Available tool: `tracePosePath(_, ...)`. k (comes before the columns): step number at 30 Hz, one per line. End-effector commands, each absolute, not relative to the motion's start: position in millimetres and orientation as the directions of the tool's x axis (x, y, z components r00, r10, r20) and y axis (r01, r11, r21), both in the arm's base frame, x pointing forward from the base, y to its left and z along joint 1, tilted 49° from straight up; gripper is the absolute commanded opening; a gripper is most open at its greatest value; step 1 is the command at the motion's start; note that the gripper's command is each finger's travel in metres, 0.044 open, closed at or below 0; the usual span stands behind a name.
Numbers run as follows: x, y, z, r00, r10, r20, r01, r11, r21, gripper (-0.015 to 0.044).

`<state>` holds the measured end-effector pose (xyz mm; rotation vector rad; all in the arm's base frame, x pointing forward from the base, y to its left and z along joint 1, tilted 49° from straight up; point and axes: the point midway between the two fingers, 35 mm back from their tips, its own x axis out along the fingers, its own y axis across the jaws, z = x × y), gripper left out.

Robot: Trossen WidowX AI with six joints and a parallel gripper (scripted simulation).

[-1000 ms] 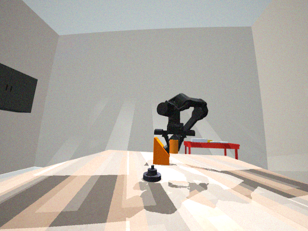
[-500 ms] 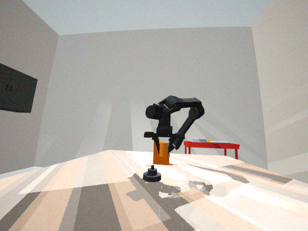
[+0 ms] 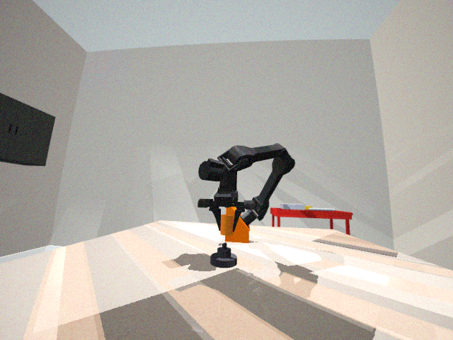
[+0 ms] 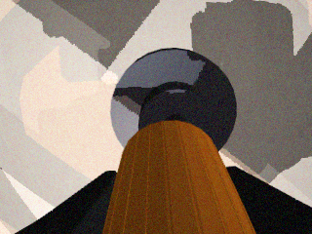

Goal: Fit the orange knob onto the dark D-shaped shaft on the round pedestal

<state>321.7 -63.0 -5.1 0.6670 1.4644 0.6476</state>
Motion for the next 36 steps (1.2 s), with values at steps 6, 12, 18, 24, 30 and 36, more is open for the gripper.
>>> tracePosePath(6, 322, -58, -18, 0.007, 0.743, -0.669, 0.004, 0.669, 0.743, 0.0)
tracePosePath(12, 322, -46, -28, 0.007, 0.744, -0.668, 0.003, 0.668, 0.744, 0.0)
tracePosePath(18, 323, -49, -25, 0.007, 0.744, -0.669, -0.001, 0.669, 0.744, 0.0)
tracePosePath(24, 323, -47, -25, 0.007, 0.744, -0.668, -0.001, 0.668, 0.744, 0.0)
tracePosePath(30, 322, -46, -27, 0.007, 0.744, -0.668, -0.001, 0.668, 0.744, 0.0)
tracePosePath(36, 322, -46, -27, 0.007, 0.744, -0.668, -0.001, 0.668, 0.744, 0.0)
